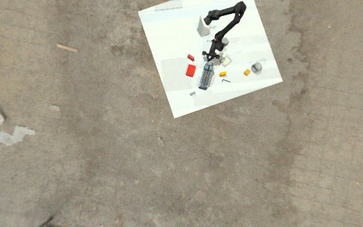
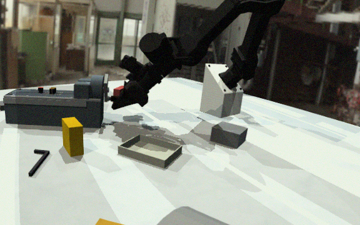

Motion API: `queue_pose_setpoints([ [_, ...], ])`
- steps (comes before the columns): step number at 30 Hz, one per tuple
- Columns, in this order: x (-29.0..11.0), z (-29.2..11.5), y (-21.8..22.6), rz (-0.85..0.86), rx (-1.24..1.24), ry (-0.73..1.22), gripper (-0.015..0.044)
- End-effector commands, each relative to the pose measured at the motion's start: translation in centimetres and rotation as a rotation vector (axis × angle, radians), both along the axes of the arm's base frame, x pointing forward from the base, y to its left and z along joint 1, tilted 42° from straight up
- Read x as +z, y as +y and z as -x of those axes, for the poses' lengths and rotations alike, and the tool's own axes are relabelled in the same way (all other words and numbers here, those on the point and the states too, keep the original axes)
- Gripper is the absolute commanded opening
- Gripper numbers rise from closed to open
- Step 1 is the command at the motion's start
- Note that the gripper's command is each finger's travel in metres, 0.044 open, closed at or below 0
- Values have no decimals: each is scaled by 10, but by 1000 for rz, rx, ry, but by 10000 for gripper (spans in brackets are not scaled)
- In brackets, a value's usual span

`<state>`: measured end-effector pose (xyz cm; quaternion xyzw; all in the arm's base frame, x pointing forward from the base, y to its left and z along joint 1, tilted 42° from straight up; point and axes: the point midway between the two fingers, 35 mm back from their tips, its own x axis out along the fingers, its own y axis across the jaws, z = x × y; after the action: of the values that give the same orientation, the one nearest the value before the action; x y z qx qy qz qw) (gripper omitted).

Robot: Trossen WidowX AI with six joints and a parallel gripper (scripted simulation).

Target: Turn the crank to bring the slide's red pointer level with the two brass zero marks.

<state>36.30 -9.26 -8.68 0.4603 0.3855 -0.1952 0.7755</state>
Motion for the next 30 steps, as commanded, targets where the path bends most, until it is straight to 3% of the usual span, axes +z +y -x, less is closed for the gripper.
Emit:
queue_pose_setpoints([
  [1, 1, -6, 7, -7, 16, -6, 0],
  [30, 6, -11, 11, -7, 16, -6, 0],
])
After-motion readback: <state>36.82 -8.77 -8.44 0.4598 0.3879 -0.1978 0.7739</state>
